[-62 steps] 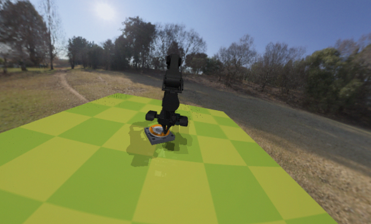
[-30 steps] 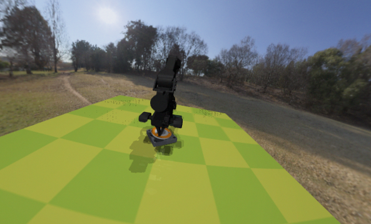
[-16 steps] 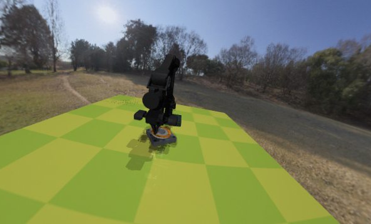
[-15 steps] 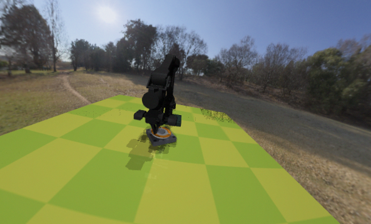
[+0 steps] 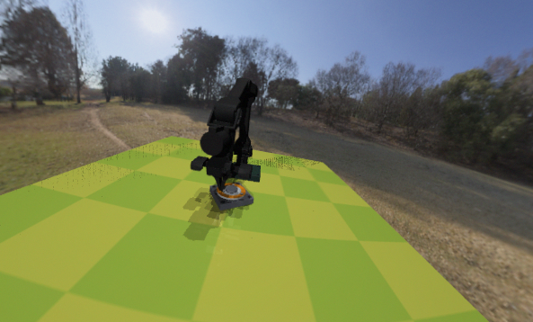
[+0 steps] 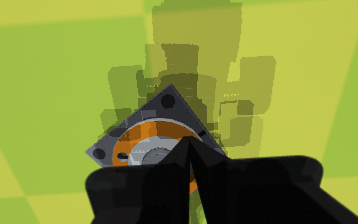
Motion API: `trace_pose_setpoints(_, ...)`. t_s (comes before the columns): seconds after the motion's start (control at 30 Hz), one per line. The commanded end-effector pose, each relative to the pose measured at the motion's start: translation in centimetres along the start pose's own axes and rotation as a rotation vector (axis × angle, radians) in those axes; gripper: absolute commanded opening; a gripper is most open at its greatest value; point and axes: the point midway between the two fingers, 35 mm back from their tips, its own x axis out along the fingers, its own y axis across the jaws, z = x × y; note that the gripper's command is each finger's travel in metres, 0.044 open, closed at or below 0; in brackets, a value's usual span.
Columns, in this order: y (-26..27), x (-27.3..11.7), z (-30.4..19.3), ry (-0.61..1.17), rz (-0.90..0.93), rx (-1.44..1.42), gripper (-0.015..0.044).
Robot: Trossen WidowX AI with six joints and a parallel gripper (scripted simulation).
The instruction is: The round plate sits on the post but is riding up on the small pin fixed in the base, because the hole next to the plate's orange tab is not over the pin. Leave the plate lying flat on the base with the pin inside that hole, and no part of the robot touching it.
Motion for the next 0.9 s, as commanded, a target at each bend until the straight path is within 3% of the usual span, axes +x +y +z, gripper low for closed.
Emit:
trace_pose_setpoints(0.0,-0.1,-1.9,0.2,-0.018,-0.004,-0.004,0.0)
trace_pose_setpoints(0.17,0.1,-4.1,-0.4,-0.017,-0.004,-0.004,0.0)
trace_pose_setpoints(0.87,0.1,-3.2,-0.4,-0.007,-0.001,-0.005,0.0)
